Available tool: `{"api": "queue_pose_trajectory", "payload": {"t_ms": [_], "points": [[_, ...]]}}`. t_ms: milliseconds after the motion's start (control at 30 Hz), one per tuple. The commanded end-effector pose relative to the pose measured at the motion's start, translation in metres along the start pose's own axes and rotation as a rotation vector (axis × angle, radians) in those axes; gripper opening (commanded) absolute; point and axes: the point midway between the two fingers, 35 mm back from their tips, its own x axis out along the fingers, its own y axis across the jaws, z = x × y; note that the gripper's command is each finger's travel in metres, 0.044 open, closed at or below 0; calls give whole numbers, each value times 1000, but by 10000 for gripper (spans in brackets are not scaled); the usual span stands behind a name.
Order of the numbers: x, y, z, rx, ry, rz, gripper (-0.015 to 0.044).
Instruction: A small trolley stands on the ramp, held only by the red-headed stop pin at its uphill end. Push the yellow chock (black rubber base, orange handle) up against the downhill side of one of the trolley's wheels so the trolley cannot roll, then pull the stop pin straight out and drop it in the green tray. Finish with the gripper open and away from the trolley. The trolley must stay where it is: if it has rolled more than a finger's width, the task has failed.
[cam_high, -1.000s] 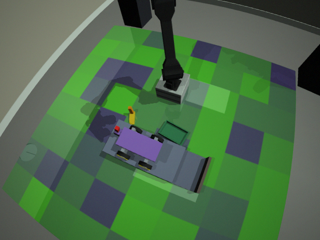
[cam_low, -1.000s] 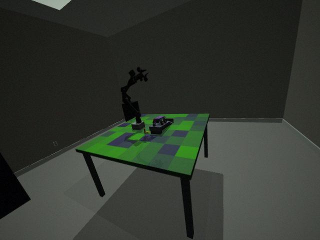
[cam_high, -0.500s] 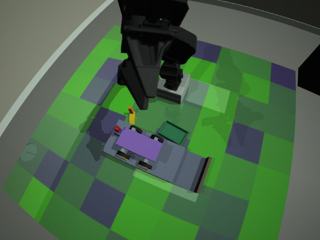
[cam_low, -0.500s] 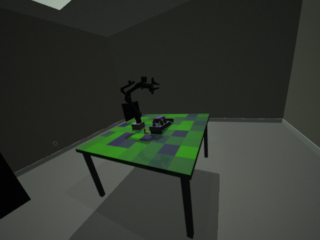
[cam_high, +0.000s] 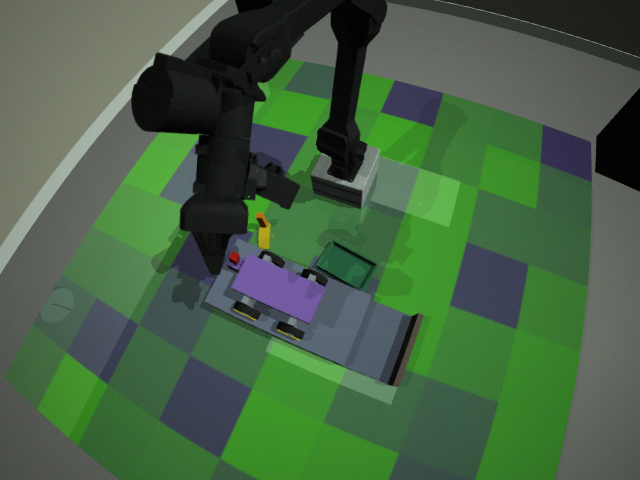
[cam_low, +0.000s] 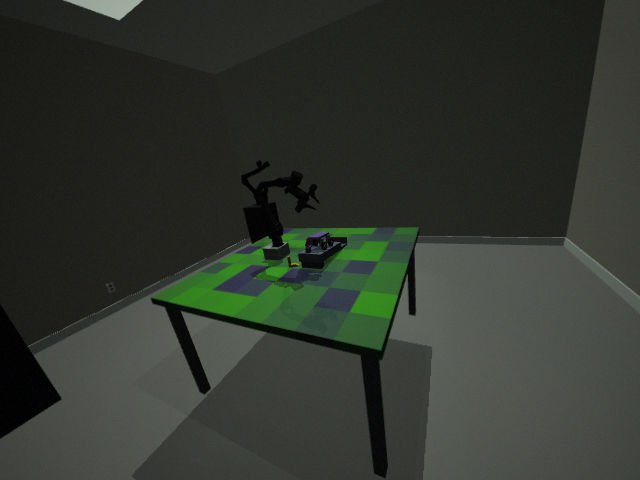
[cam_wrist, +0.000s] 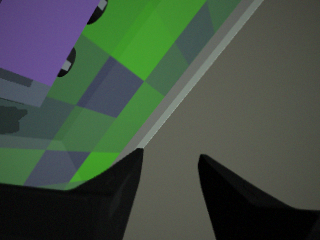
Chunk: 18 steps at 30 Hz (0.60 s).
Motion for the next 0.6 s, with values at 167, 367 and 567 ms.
{"api": "queue_pose_trajectory", "payload": {"t_ms": [167, 367, 567], "points": [[22, 137, -5, 61, -58, 413, 190], [11, 220, 12, 122, -166, 652, 190], [-10, 281, 41, 189, -306, 827, 190]]}}
